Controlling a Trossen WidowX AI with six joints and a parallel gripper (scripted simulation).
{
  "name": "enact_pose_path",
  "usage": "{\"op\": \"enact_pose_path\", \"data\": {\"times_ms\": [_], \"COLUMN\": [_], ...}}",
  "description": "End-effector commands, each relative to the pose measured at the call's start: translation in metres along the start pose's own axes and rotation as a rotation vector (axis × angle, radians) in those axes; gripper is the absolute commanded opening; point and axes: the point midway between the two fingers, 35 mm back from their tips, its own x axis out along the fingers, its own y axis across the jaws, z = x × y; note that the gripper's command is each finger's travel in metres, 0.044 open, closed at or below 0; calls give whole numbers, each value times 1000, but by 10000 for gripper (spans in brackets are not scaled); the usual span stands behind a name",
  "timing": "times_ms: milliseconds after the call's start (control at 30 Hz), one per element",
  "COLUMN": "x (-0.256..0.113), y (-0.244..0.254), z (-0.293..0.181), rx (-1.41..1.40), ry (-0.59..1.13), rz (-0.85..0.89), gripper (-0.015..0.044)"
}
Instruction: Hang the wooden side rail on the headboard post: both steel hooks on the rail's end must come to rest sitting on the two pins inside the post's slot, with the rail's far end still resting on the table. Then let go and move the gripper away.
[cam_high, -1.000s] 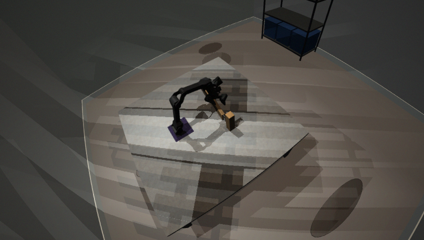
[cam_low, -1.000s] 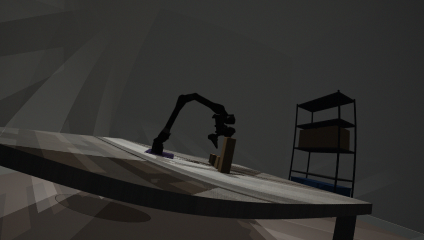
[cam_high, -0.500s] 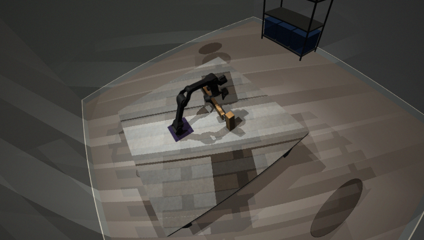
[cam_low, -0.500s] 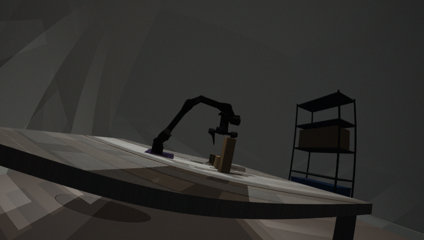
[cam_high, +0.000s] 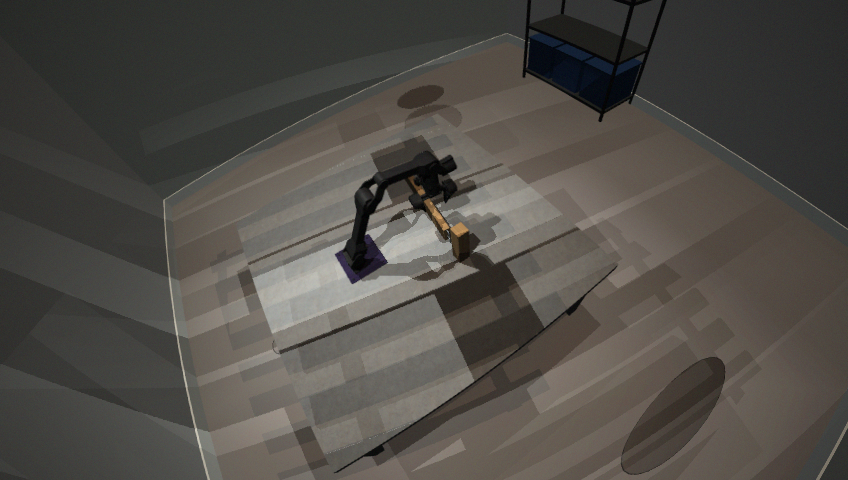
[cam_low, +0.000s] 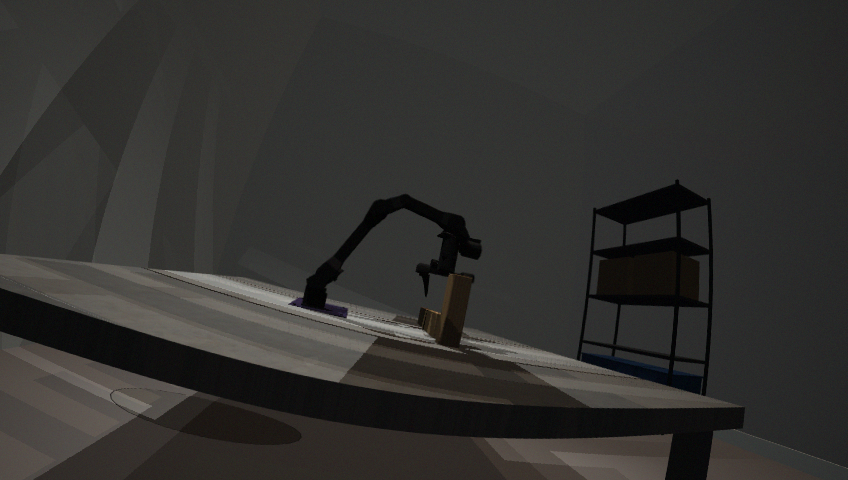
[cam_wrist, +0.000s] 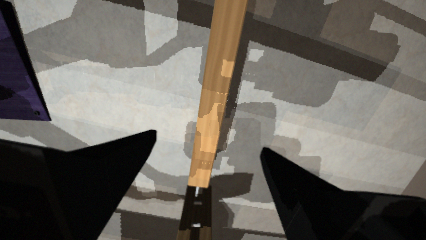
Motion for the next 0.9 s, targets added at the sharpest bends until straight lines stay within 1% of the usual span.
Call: {"op": "enact_pose_path", "data": {"times_ms": [0,167,333,867], "x": [11,25,28,55], "y": [2,2,1,0], "z": [1,1,1,1], "rx": [-5,-5,-5,-5], "ry": [-6,-6,-6,-6], "rz": [5,5,5,5], "gripper": [440,440,440,440]}}
